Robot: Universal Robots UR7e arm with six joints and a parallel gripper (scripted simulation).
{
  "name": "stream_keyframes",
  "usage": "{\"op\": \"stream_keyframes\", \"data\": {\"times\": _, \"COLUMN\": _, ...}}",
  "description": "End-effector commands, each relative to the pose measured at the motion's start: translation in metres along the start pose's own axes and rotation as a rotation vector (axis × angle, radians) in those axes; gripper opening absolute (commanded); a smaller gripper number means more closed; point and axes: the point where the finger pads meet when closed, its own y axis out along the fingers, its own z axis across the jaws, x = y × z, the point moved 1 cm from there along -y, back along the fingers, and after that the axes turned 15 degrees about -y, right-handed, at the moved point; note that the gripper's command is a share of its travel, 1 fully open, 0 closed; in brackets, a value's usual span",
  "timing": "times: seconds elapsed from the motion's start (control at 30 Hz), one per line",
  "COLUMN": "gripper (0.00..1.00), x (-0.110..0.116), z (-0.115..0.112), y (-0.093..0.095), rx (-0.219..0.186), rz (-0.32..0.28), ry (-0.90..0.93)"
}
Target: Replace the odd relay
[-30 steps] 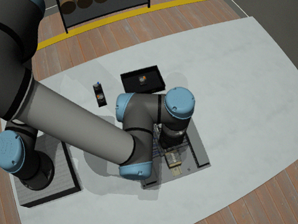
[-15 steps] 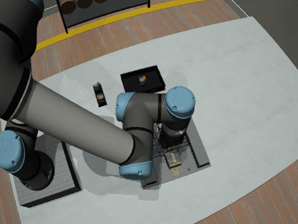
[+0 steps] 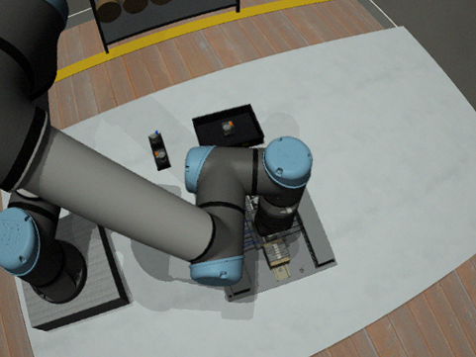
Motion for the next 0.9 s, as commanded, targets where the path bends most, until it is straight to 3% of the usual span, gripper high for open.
{"op": "stream_keyframes", "data": {"times": 0.0, "gripper": 1.0, "x": 0.0003, "z": 0.0005, "y": -0.0023, "rx": 0.002, "rz": -0.001, "ry": 0.0}}
{"op": "stream_keyframes", "data": {"times": 0.87, "gripper": 1.0, "x": 0.0003, "z": 0.0005, "y": -0.0063, "rx": 0.002, "rz": -0.001, "ry": 0.0}}
